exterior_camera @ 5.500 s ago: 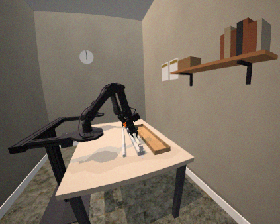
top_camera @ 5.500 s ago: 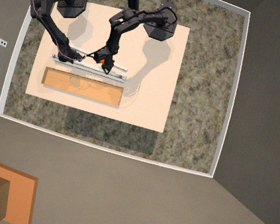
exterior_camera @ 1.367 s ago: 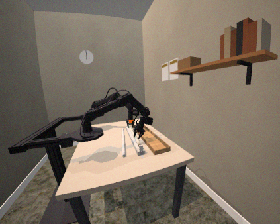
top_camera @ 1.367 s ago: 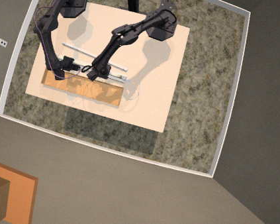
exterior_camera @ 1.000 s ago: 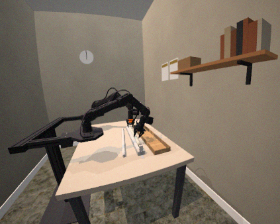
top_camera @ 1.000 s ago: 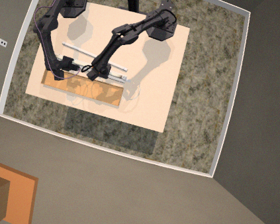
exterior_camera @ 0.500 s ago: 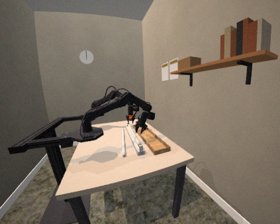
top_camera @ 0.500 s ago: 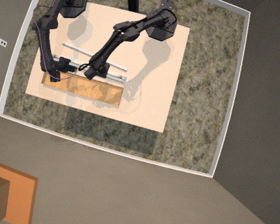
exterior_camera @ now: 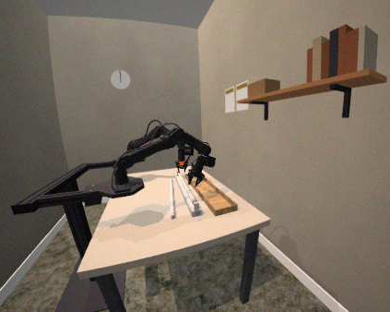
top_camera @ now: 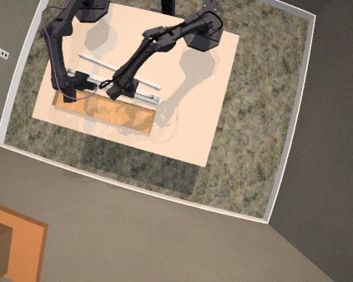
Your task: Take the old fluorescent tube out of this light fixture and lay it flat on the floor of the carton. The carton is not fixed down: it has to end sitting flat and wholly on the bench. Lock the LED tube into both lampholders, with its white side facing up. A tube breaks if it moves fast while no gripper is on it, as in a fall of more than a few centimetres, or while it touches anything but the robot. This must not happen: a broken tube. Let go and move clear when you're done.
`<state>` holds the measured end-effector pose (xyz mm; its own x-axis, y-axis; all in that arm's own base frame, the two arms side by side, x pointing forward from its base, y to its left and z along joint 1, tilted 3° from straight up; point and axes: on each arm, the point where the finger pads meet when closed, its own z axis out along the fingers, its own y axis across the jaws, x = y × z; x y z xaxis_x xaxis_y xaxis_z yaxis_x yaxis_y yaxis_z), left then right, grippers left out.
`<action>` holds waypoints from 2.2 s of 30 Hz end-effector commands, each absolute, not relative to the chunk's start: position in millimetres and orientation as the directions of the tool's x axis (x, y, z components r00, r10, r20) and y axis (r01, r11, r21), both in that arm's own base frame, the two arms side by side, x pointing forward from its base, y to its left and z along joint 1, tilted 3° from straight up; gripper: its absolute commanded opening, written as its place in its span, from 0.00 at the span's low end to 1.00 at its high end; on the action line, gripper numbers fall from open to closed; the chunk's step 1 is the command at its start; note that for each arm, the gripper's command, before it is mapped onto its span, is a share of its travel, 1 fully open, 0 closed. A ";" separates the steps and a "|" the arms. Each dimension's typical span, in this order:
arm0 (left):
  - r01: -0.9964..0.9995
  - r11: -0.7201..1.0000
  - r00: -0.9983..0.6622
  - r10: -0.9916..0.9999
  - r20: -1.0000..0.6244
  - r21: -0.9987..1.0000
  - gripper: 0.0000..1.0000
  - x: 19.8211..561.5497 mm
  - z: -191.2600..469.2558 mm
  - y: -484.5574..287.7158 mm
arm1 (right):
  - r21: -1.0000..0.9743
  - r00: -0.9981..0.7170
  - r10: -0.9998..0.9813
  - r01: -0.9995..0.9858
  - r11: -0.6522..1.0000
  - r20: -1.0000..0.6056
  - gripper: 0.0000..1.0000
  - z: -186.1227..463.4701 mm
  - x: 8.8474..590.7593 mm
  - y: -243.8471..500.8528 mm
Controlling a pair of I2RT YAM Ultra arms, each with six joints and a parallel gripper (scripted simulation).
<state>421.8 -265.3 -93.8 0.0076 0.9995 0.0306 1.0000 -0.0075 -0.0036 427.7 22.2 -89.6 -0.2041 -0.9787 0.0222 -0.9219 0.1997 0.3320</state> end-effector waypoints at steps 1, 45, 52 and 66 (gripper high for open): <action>0.998 -0.019 0.018 1.000 0.016 0.065 0.49 428.6 -80.6 -277.1 | 0.259 -0.195 -0.981 -0.947 0.193 0.018 0.49 -79.1 441.1 28.2; 0.835 -0.051 0.037 0.999 0.037 0.548 0.49 414.2 -82.0 -289.1 | -0.253 -0.188 -0.982 -0.952 0.175 0.028 0.49 -86.7 436.4 37.0; 0.794 -0.041 0.028 0.999 0.031 0.606 0.49 406.4 -77.2 -285.2 | -0.322 -0.194 -0.981 -0.930 0.177 0.024 0.49 -84.2 427.1 36.3; 0.693 -0.017 0.022 1.000 0.002 0.721 0.49 390.0 -91.2 -276.2 | -0.456 -0.203 -0.979 -0.872 0.178 0.008 0.49 -75.2 401.9 35.2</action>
